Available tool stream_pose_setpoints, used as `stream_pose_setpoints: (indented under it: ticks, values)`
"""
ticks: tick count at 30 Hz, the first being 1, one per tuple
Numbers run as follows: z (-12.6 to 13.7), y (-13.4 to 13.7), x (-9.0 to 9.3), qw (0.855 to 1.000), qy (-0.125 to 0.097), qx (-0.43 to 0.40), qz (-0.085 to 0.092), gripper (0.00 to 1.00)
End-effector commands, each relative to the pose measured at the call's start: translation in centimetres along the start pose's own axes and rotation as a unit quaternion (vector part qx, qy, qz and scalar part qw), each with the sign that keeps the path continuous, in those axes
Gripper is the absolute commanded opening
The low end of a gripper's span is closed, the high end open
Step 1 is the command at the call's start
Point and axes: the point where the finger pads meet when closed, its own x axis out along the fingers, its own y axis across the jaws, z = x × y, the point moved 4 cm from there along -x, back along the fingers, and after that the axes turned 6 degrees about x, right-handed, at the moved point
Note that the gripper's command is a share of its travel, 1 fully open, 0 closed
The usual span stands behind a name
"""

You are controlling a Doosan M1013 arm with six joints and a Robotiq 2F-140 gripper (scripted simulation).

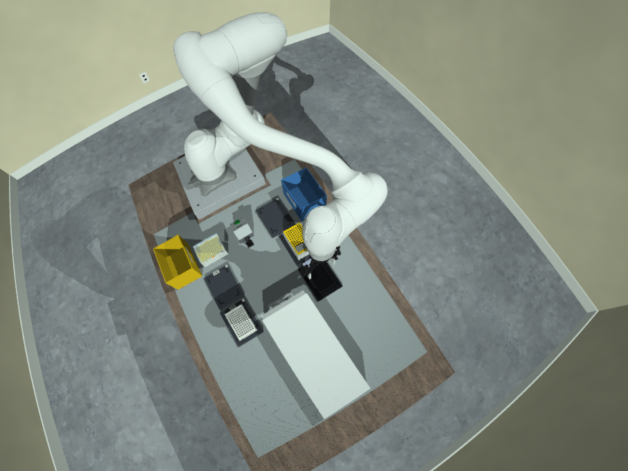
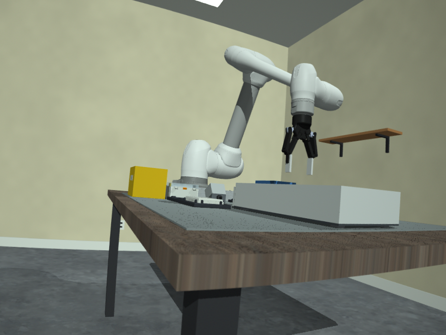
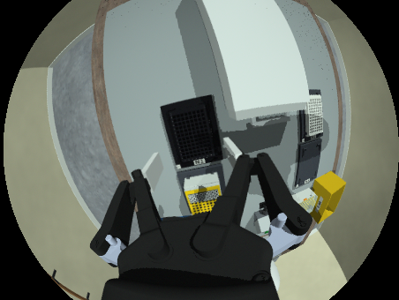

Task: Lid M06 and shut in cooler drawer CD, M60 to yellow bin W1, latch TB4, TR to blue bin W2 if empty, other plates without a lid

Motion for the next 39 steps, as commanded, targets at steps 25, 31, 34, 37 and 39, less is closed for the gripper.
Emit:
stream_pose_setpoints:
  ticks: [25, 31, 34, 37, 39]
  values:
    - [0.0, 0.0, 2.5, 1.0, 0.0, 0.0, 0.0, 0.66]
    - [0.0, 0.0, 3.2, 1.0, 0.0, 0.0, 0.0, 0.66]
    - [0.0, 0.0, 3.6, 1.0, 0.0, 0.0, 0.0, 0.66]
    - [0.0, 0.0, 4.0, 1.0, 0.0, 0.0, 0.0, 0.66]
    - [0.0, 0.0, 4.3, 1.0, 0.0, 0.0, 0.0, 0.66]
